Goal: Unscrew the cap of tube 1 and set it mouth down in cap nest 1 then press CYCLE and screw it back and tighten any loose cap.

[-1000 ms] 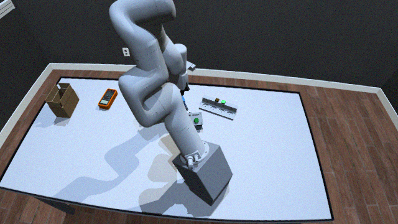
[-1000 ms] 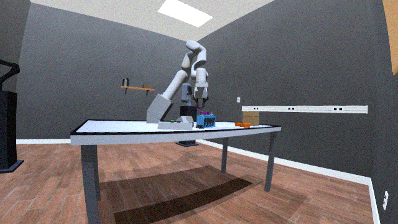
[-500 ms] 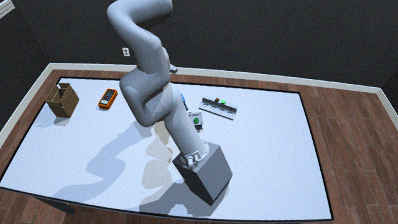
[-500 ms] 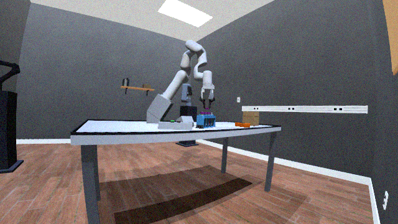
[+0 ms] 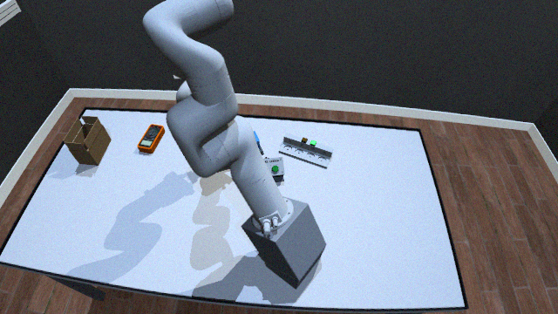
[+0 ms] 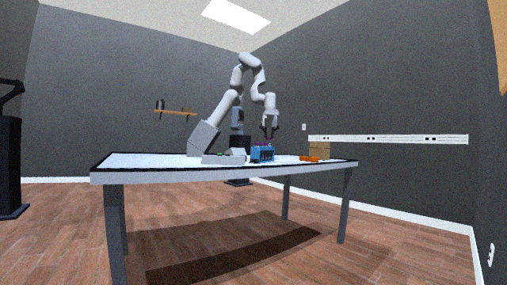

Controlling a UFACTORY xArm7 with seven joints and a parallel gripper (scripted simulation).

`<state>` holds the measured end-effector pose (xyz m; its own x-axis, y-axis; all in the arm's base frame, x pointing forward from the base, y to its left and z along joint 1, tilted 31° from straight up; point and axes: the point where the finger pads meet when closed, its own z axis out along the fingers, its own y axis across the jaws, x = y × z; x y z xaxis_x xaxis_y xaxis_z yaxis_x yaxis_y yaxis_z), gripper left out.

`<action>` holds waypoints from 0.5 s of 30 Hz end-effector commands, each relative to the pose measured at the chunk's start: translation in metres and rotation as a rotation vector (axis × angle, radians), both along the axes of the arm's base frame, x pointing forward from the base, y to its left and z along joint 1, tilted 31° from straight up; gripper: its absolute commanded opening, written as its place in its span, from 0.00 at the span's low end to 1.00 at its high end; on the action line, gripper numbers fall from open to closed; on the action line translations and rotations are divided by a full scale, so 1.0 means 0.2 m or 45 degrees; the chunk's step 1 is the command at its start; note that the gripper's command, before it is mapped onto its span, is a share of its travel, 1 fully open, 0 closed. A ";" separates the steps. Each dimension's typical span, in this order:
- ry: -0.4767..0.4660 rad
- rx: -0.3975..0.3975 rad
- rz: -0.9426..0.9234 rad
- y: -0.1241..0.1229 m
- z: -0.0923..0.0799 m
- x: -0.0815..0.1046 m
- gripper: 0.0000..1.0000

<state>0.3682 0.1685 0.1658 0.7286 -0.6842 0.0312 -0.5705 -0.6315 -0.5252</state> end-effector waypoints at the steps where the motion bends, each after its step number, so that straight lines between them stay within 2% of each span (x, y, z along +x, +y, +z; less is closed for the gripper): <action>1: -0.001 -0.005 -0.004 0.00 0.01 0.00 0.00; 10: 0.000 -0.005 -0.004 0.05 -0.09 0.05 0.00; 15: 0.000 -0.005 -0.004 0.05 -0.10 0.05 0.00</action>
